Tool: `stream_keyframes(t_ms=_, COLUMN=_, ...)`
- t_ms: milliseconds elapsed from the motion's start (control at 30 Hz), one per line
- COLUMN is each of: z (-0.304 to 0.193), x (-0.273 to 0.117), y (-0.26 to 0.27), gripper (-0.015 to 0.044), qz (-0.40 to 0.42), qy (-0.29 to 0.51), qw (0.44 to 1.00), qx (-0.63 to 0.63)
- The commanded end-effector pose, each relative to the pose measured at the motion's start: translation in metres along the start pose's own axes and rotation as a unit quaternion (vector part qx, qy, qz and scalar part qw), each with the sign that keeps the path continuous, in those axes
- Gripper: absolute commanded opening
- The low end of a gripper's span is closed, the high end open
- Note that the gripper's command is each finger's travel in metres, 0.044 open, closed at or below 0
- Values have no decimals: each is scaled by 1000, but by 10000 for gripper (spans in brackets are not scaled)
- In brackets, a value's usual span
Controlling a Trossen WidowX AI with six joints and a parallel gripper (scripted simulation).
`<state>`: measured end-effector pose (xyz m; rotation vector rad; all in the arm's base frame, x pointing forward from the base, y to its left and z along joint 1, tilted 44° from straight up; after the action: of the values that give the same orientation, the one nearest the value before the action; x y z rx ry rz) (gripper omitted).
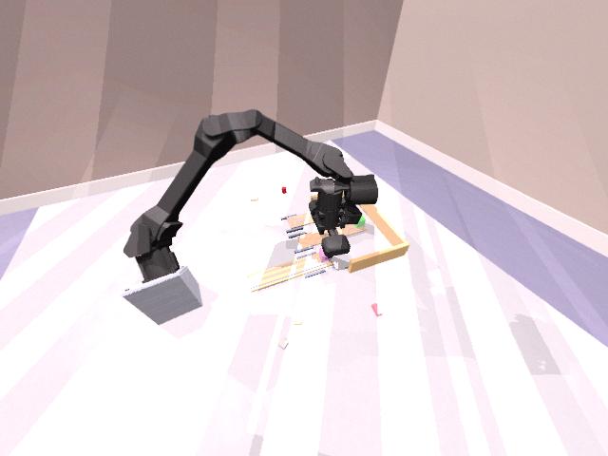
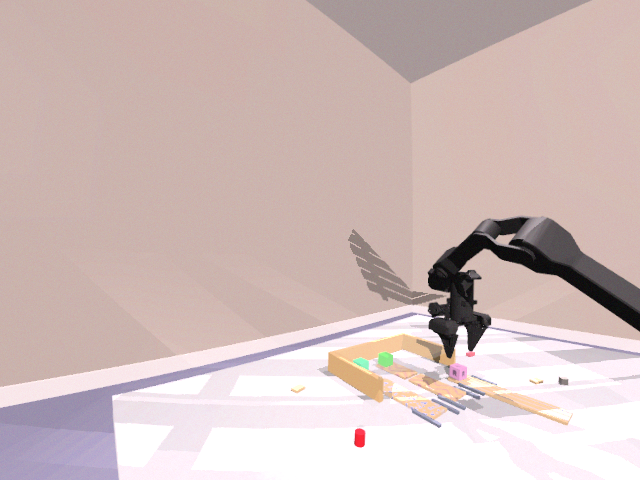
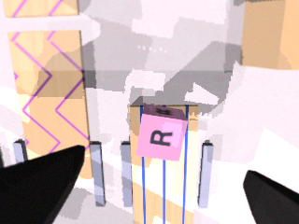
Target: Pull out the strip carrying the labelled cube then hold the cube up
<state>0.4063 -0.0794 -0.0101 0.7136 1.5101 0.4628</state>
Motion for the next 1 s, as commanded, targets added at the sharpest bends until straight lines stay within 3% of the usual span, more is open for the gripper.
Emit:
stream_keyframes(t_ms=0, z=4, x=3, y=1, gripper=361, qz=3, qy=3, qw=1000, qx=4)
stream_keyframes(t_ms=167, z=4, x=12, y=1, gripper=250, qz=3, qy=2, qw=1000, qx=4)
stream_keyframes(t_ms=967, z=3, x=51, y=2, gripper=250, qz=4, qy=3, qw=1000, qx=4)
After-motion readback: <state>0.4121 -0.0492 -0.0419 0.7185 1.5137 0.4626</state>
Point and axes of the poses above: the point midway between the two fingers, 35 mm back from their tips, its own x axis out along the fingers, its own y axis across the jaws, z = x × y, the point moved 5 cm from there along -x, back along the fingers, and after that the axes turned 7 degrees about -x, right-handed, at the moved point
